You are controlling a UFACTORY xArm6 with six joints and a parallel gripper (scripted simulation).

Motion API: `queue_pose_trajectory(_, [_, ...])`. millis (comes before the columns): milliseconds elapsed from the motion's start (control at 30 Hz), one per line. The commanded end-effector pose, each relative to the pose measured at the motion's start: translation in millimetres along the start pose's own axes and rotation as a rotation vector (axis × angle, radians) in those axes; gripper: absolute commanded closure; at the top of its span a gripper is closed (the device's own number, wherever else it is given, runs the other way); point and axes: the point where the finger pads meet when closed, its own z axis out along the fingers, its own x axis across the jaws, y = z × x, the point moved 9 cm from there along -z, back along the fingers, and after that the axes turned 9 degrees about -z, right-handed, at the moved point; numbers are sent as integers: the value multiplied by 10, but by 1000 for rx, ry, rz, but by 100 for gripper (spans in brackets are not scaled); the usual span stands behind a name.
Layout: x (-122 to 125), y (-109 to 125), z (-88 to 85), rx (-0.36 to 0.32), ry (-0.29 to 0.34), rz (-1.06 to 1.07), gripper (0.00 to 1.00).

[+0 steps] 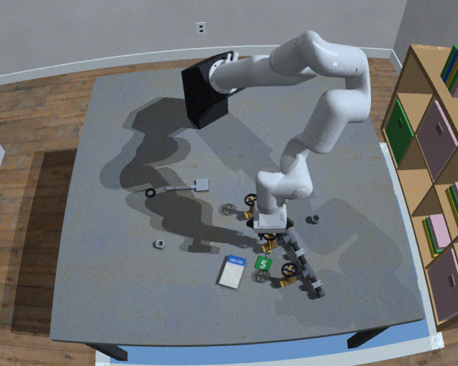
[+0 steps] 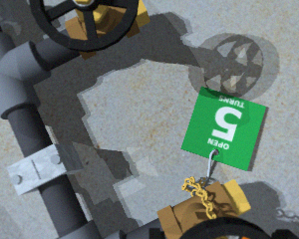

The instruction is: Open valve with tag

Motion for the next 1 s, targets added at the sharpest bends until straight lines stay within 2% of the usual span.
queue_pose_trajectory(0, [-1,29,-3,43,4,-277,100])
queue_pose_trajectory(233, [-8,17,-4,26,15,-620,100])
queue_pose_trajectory(300, [-8,17,-4,26,15,-620,100])
queue_pose_trajectory(333, [-7,21,-4,30,18,-761,100])
queue_pose_trajectory(633, [-11,17,-4,20,26,-1164,100])
queue_pose_trajectory(800, [-6,30,-3,33,34,-1395,100])
queue_pose_trajectory(867, [-6,30,-3,33,34,-1395,100])
queue_pose_trajectory(900, [6,55,-2,64,47,-1518,100])
queue_pose_trajectory(967, [7,56,-2,66,49,-1552,100])
